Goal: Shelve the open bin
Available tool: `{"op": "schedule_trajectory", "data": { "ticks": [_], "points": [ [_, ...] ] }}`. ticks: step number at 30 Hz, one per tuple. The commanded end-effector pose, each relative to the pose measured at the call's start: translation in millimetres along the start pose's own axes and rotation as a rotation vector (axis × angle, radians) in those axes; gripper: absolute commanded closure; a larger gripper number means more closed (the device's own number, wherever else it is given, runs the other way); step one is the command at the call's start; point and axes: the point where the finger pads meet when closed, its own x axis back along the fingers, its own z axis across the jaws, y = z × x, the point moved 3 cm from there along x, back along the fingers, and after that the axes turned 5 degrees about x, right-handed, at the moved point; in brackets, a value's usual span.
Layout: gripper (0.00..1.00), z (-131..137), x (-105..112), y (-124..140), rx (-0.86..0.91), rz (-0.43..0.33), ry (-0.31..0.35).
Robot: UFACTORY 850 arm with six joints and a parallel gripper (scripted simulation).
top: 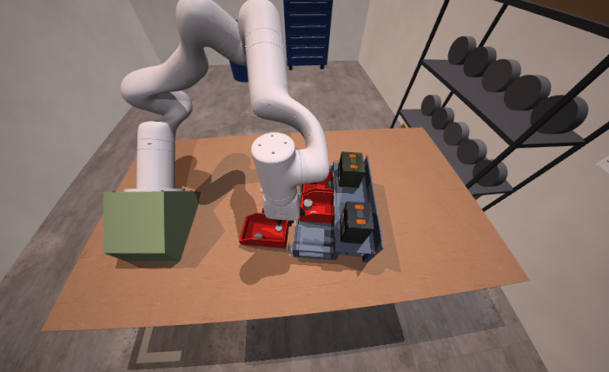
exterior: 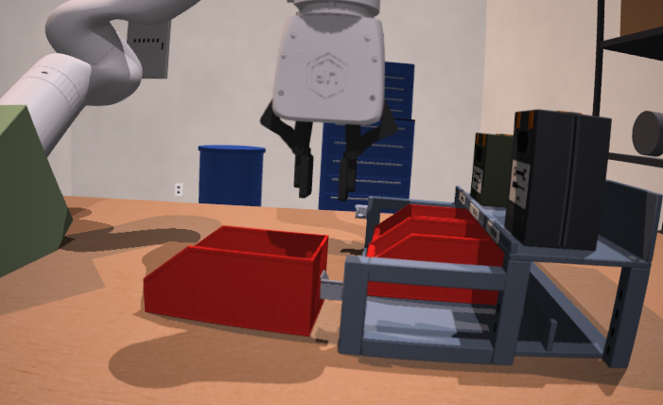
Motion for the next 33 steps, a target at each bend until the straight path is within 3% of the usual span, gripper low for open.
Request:
{"op": "schedule_trajectory", "data": {
  "ticks": [1,33],
  "points": [
    [0.66,0.6,1.0,0.1,0.001,-0.001,0.002],
    [0.66,-0.7,-8.8,-0.9,0.0,-0.001,0.001]
  ]
}}
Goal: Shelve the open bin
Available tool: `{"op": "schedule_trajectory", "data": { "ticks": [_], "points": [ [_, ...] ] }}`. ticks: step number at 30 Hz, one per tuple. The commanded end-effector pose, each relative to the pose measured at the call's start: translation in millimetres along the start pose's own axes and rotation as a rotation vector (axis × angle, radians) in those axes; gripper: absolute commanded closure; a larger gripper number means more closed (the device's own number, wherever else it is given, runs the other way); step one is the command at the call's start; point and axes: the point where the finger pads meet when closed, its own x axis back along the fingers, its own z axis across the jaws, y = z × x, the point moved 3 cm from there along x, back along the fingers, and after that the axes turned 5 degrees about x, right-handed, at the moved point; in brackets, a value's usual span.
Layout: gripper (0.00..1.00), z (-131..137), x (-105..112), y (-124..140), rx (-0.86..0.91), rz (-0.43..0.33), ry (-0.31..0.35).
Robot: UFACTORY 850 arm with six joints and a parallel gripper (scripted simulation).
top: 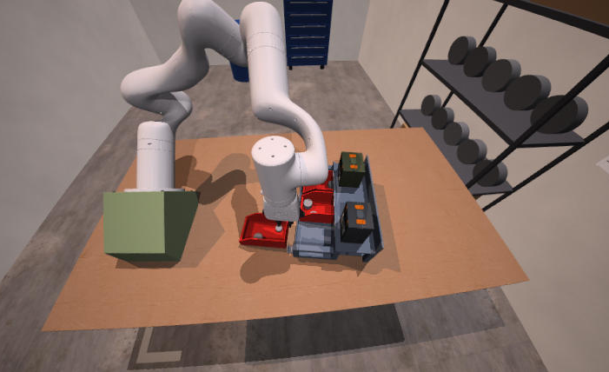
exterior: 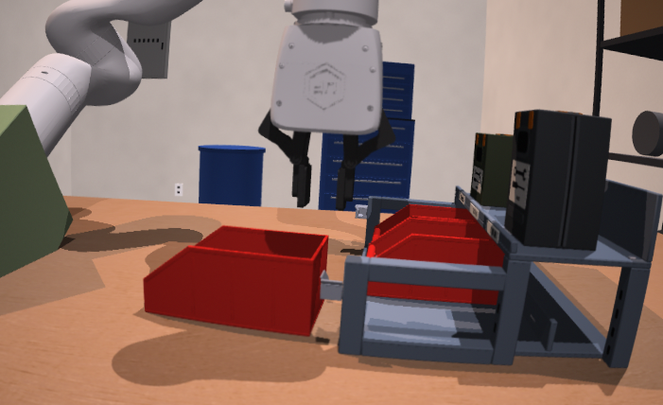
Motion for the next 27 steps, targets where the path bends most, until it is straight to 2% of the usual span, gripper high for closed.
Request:
{"op": "schedule_trajectory", "data": {
  "ticks": [1,9,21,27],
  "points": [
    [0.66,0.7,0.5,0.1,0.001,-0.001,0.002],
    [0.66,0.8,-9.4,0.2,0.001,-0.001,0.002],
    [0.66,0.8,-9.4,0.2,0.001,-0.001,0.002],
    [0.66,0.9,-19.2,0.3,0.001,-0.001,0.002]
  ]
}}
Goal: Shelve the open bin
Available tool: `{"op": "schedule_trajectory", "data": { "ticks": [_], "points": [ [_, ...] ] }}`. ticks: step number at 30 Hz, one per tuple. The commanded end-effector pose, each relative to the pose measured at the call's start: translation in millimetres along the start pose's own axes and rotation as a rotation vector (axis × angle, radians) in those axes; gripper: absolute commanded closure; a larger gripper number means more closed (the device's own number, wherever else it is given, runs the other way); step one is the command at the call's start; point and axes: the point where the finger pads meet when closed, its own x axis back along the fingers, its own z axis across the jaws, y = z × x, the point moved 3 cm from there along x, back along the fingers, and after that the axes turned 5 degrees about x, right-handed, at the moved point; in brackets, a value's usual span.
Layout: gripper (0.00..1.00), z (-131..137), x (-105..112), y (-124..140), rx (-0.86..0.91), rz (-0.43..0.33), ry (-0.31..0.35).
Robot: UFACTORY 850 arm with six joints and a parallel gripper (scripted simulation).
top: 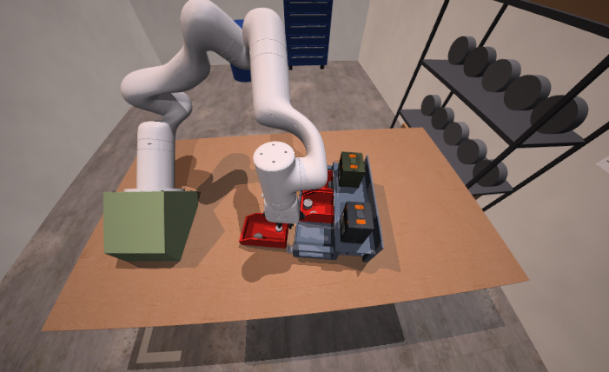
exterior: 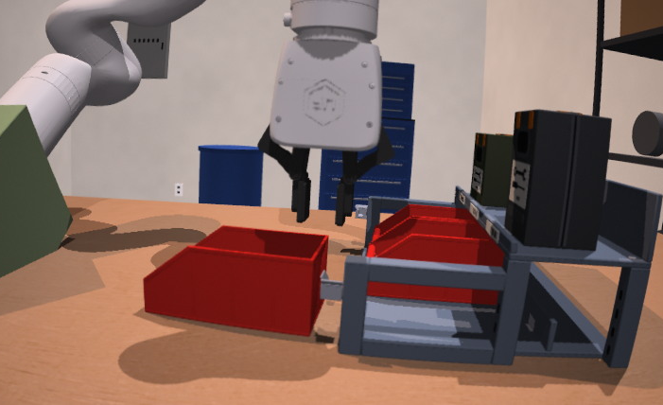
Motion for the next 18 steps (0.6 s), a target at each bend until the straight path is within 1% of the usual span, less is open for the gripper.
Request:
{"op": "schedule_trajectory", "data": {
  "ticks": [1,11,16,18],
  "points": [
    [0.66,0.7,-4.5,0.2,0.001,-0.001,0.001],
    [0.66,0.7,-4.5,0.2,0.001,-0.001,0.001],
    [0.66,0.8,-14.4,0.2,0.001,-0.001,0.001],
    [0.66,0.8,-14.4,0.2,0.001,-0.001,0.001]
  ]
}}
